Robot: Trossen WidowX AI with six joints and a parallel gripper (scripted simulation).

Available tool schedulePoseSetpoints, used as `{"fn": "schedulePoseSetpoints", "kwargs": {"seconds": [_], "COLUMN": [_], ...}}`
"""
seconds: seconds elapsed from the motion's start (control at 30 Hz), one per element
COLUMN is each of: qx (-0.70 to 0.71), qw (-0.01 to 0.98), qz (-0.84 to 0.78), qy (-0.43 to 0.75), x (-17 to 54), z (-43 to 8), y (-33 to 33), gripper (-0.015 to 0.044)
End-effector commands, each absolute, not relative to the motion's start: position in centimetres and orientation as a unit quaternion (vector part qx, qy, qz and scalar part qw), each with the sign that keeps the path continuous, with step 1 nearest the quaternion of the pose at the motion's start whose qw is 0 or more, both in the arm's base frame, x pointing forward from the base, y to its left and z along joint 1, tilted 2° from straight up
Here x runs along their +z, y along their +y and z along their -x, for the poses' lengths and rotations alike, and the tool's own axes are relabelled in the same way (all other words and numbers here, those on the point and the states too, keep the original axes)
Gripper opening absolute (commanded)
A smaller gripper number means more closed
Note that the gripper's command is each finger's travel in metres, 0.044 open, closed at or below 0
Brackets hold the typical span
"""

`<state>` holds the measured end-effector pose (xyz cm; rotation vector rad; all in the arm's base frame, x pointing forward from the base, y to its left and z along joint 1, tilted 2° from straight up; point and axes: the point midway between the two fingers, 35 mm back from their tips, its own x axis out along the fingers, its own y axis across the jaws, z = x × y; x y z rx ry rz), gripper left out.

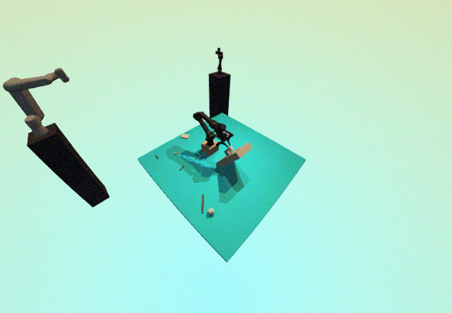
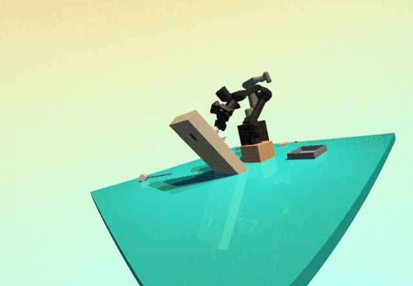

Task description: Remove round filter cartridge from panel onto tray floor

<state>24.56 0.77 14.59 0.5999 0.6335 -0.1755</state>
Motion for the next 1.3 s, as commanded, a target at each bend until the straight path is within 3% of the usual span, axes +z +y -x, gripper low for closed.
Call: {"fn": "schedulePoseSetpoints", "kwargs": {"seconds": [0.0, 0.03, 0.17, 0.53, 0.9, 1.23, 1.27], "qx": [-0.085, -0.085, -0.085, -0.085, -0.085, -0.081, -0.080], "qw": [0.904, 0.904, 0.903, 0.904, 0.904, 0.907, 0.907], "qz": [-0.293, -0.293, -0.290, -0.293, -0.293, -0.292, -0.285], "qy": [0.300, 0.300, 0.307, 0.300, 0.299, 0.293, 0.298], "x": [13.9, 13.6, 13.9, 13.5, 20.2, 28.1, 27.8], "z": [-24.1, -24.0, -24.2, -24.0, -27.8, -27.8, -27.8], "y": [0.7, 0.7, 0.8, 0.7, 0.8, 0.9, 0.9], "gripper": [0.0000, 0.0000, 0.0094, 0.0094, 0.0094, 0.0357, 0.0330]}}
